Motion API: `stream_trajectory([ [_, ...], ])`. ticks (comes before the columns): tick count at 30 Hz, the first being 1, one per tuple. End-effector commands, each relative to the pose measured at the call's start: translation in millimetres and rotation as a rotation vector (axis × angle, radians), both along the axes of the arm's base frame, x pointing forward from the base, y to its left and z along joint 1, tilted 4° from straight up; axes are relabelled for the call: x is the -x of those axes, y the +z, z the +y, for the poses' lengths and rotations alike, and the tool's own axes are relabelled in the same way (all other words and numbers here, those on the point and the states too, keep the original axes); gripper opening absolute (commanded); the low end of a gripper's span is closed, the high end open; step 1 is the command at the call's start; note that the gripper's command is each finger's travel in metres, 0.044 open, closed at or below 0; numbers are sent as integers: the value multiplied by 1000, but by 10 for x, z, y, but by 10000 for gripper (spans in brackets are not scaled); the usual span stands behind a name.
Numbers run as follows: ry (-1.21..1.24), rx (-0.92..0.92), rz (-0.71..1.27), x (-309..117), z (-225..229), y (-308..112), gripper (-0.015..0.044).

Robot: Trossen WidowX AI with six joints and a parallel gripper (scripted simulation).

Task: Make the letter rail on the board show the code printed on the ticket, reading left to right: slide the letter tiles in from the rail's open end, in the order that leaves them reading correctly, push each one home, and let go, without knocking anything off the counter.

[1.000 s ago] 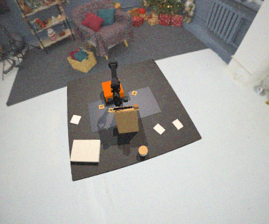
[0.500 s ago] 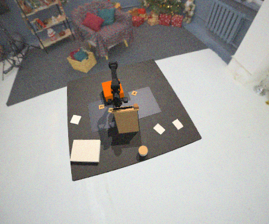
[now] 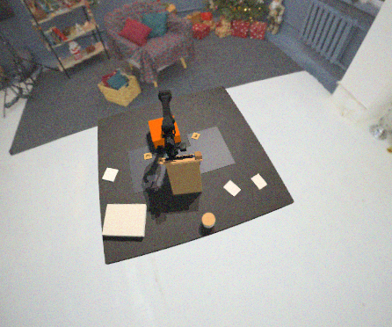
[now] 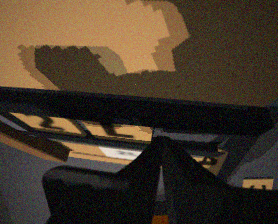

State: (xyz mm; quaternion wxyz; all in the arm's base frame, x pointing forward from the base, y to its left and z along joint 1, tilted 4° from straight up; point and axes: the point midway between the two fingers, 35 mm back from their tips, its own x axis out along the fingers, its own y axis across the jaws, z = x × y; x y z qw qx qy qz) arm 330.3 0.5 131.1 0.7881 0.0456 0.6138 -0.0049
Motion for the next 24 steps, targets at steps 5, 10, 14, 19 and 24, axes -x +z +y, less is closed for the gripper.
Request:
stream_trajectory([
  [5, 5, -2, -4, -49, 1, -18, 0],
  [10, 5, -2, -4, -68, 0, -30, 0],
  [14, 5, -2, -4, -65, 1, -31, 0],
  [19, 5, -2, -4, -49, 16, -26, 0],
  [24, 5, -2, -4, -43, 37, -22, 0],
])
